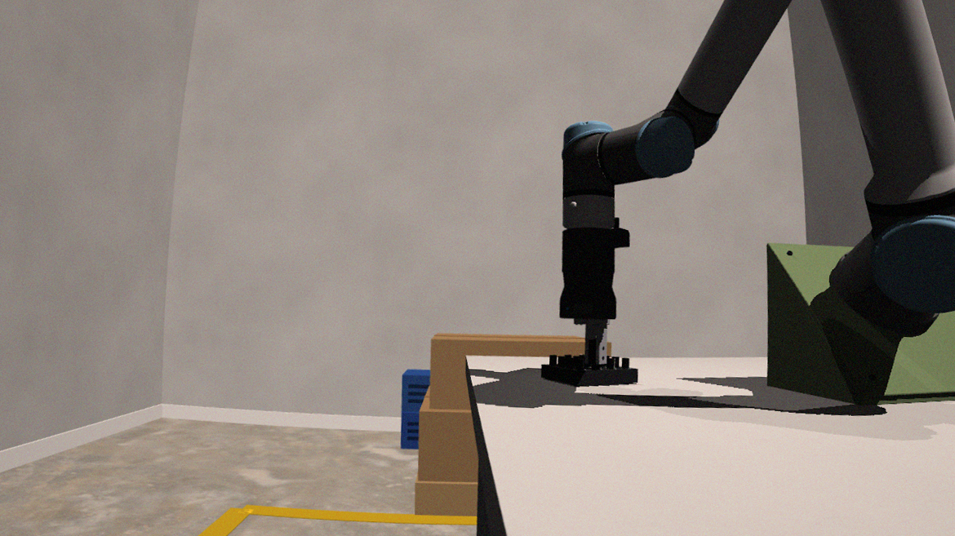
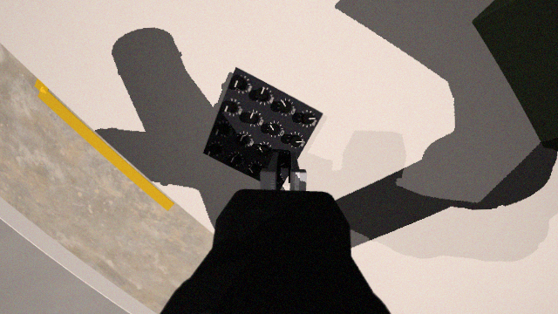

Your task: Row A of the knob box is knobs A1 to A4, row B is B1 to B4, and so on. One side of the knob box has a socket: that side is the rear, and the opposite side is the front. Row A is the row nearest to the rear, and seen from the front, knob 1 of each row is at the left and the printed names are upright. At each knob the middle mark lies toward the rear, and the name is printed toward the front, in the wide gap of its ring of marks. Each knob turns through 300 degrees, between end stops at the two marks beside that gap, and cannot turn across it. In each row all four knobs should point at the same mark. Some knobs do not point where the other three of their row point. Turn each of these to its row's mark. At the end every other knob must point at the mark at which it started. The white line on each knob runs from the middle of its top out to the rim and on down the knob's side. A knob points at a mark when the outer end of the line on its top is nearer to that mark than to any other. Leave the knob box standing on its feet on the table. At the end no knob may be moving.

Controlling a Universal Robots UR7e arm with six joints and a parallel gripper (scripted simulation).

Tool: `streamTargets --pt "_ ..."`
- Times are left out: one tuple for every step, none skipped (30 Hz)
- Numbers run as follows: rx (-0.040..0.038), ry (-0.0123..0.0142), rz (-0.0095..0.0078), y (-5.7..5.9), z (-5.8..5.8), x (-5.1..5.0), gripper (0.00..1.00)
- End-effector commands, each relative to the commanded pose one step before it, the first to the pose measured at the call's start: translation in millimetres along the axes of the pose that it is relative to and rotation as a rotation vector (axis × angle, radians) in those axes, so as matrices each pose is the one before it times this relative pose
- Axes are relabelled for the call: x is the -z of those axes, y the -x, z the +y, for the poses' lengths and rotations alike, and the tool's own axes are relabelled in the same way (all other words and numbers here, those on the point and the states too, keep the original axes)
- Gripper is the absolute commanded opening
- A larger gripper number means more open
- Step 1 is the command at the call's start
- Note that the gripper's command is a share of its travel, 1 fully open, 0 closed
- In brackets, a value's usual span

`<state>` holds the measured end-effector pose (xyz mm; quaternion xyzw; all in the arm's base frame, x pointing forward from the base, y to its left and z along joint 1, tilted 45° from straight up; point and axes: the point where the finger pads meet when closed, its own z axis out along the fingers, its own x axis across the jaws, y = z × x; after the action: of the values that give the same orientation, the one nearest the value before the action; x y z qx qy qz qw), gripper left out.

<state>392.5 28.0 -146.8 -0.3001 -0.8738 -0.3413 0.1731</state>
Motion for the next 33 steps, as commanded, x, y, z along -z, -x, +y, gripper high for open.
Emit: streamTargets --pt "-0.13158 -0.00437 -0.00166 0.63 0.48 -0.52 0.30" --pt "-0.01800 0.00002 -0.00005 0.02 -0.02 0.02 0.30" --pt "-0.01763 0.00002 -0.00005 0.02 -0.02 0.02 0.30" --pt "0.00000 0.00000 0.00000 0.00 0.00 0.00 0.30" --pt "0.00000 0.00000 0.00000 0.00 0.00 0.00 0.30" --pt "-0.01727 0.00005 -0.00012 0.05 -0.03 0.04 0.30" --pt "-0.01686 0.00002 -0.00002 0.01 -0.01 0.01 0.30" --pt "-0.01648 0.00003 -0.00001 0.01 -0.02 0.02 0.30" --pt "-0.01607 0.00003 -0.00001 0.01 -0.01 0.02 0.30" --pt "-0.01566 0.00003 -0.00002 0.01 -0.02 0.02 0.30" --pt "-0.01521 0.00002 0.00000 0.01 -0.01 0.02 0.30" --pt "-0.01479 0.00003 -0.00001 0.01 -0.02 0.02 0.30" --pt "-0.01433 0.00003 -0.00001 0.01 -0.02 0.02 0.30" --pt "-0.01387 0.00004 -0.00002 0.02 -0.02 0.02 0.30" --pt "-0.01341 0.00005 -0.00002 0.02 -0.01 0.02 0.30" --pt "-0.01293 0.00006 -0.00002 0.02 -0.01 0.02 0.30" --pt "-0.01247 0.00007 -0.00002 0.02 -0.01 0.02 0.30" --pt "-0.01198 0.00007 -0.00002 0.02 -0.01 0.02 0.30" --pt "-0.01149 0.00007 -0.00002 0.02 0.00 0.02 0.30" --pt "-0.01106 0.00006 0.00004 -0.01 -0.03 0.00 0.30" --pt "0.00000 0.00000 0.00000 0.00 0.00 0.00 0.30" --pt "0.00000 0.00000 0.00000 0.00 0.00 0.00 0.30" --pt "-0.01133 -0.00019 0.00133 -0.71 -0.49 -0.50 0.30" --pt "-0.01005 0.00006 0.00003 0.01 -0.02 0.01 0.30" --pt "-0.00952 0.00009 -0.00004 0.06 0.02 0.04 0.30" --pt "-0.00899 0.00010 -0.00010 0.08 0.04 0.07 0.30" --pt "-0.00851 0.00010 -0.00007 0.06 0.04 0.06 0.30" --pt "-0.00804 0.00008 -0.00002 0.04 0.02 0.04 0.30" --pt "-0.00760 0.00006 0.00003 0.01 -0.01 0.02 0.30" --pt "-0.00715 0.00004 0.00008 -0.02 -0.03 -0.01 0.30" --pt "-0.00668 0.00003 0.00011 -0.04 -0.05 -0.02 0.30" --pt "-0.00622 0.00002 0.00012 -0.04 -0.05 -0.03 0.30" --pt "-0.00575 0.00002 0.00012 -0.05 -0.05 -0.03 0.30"
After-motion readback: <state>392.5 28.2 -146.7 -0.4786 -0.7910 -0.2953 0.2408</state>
